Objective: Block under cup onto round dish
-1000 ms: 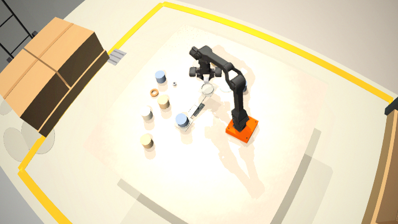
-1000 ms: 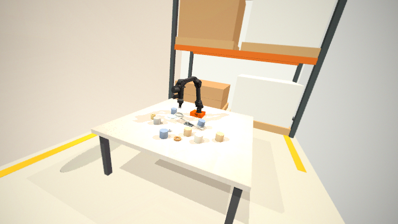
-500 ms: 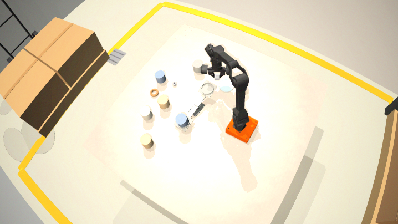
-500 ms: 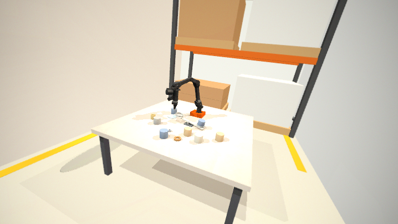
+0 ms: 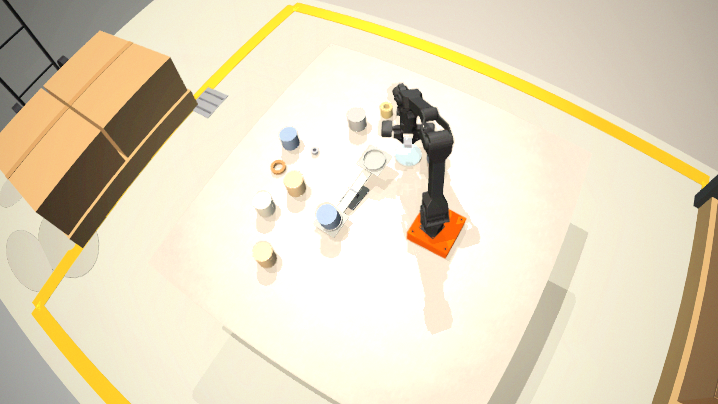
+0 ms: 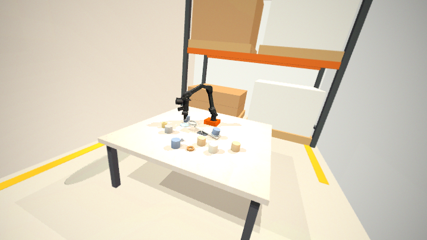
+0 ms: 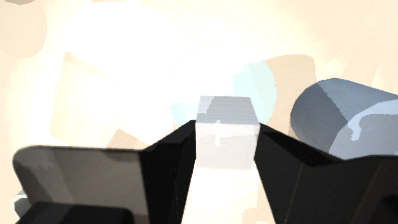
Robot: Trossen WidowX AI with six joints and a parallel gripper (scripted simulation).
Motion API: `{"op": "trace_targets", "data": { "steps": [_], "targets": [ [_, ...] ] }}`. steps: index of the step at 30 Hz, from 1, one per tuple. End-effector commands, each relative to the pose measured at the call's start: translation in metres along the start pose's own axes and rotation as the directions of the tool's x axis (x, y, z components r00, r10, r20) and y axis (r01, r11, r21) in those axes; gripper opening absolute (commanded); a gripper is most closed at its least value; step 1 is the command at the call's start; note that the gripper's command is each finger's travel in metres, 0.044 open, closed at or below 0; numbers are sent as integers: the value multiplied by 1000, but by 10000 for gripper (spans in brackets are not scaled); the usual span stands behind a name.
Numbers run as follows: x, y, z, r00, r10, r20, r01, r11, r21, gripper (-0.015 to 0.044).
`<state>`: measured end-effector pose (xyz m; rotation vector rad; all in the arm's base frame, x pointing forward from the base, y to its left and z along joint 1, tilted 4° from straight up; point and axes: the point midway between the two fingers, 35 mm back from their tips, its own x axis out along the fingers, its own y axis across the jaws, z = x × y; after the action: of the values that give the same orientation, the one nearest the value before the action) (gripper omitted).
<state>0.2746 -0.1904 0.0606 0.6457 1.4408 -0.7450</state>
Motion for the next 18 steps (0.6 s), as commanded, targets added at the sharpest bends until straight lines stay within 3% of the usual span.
{"op": "trace_targets", "data": {
  "steps": [1, 18],
  "targets": [
    [21, -2, -2, 1000, -7, -15, 7, 1000, -7, 0],
    [49, -2, -4, 1000, -7, -15, 7, 1000, -7, 0]
  ]
}}
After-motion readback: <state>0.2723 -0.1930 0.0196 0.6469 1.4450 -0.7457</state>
